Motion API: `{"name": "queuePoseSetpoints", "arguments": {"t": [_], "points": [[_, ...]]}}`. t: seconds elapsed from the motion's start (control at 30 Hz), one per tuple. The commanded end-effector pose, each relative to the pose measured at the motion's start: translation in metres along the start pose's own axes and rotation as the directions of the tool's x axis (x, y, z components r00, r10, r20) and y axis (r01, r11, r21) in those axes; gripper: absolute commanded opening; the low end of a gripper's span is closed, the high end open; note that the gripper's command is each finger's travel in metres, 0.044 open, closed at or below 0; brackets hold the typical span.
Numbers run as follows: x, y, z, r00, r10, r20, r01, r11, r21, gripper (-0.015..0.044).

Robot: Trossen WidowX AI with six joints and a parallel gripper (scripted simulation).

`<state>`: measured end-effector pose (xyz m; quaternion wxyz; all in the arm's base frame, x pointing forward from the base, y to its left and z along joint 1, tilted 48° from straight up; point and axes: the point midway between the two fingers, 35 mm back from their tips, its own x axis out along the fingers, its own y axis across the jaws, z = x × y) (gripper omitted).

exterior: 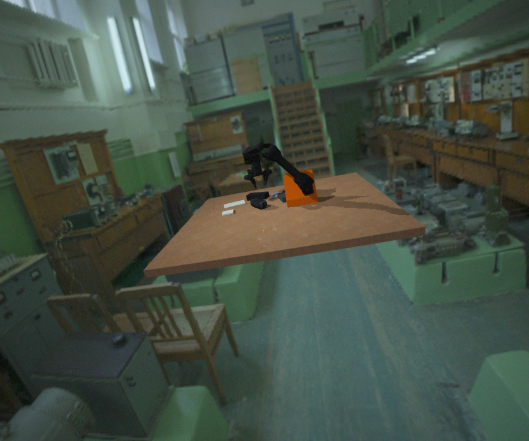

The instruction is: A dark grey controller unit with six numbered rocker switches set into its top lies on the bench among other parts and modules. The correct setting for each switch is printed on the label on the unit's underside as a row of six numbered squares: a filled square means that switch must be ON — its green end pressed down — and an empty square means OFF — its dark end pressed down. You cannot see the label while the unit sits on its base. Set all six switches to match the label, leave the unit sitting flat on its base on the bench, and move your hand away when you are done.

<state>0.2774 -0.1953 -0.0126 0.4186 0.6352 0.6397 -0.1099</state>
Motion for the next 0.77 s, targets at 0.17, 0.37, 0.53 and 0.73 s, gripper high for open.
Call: {"name": "queuePoseSetpoints", "arguments": {"t": [0.17, 0.37, 0.53, 0.73], "points": [[-0.0536, -0.0024, 0.0001, 1.000, 0.015, 0.014, -0.016, 0.999, 0.037, 0.0125], [-0.0536, -0.0024, 0.0001, 1.000, 0.015, 0.014, -0.016, 0.999, 0.037, 0.0000], [-0.0536, -0.0024, 0.0001, 1.000, 0.015, 0.014, -0.016, 0.999, 0.037, 0.0000], [-0.0536, -0.0024, 0.0001, 1.000, 0.015, 0.014, -0.016, 0.999, 0.037, 0.0000]]}}
